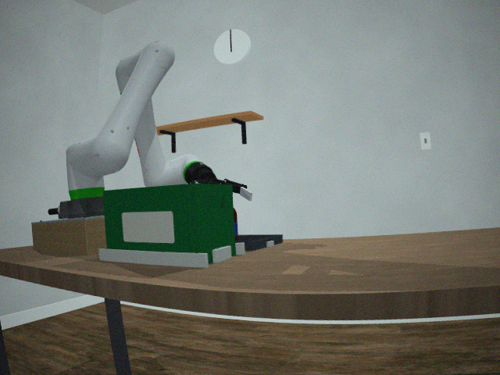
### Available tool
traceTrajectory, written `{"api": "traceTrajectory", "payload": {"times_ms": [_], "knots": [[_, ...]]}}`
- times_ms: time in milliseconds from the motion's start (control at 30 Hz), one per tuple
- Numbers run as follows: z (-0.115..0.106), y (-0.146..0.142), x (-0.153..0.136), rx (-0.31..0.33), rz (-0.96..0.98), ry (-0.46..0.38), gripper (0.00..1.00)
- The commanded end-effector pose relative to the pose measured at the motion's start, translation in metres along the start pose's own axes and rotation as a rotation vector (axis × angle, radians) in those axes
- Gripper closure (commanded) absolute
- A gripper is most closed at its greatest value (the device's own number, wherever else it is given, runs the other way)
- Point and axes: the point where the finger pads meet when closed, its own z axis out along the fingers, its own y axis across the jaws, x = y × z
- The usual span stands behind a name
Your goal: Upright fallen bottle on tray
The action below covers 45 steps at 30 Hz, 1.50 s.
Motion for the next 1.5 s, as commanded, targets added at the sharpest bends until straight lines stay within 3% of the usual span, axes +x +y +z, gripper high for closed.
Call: {"api": "traceTrajectory", "payload": {"times_ms": [0, 500, 1467], "knots": [[0.000, 0.000, 0.001, 0.000, 0.000, 0.000, 0.00], [-0.005, 0.000, 0.013, 0.000, 0.000, 0.000, 0.00], [-0.024, 0.000, 0.066, 0.000, 0.000, 0.000, 0.00]]}}
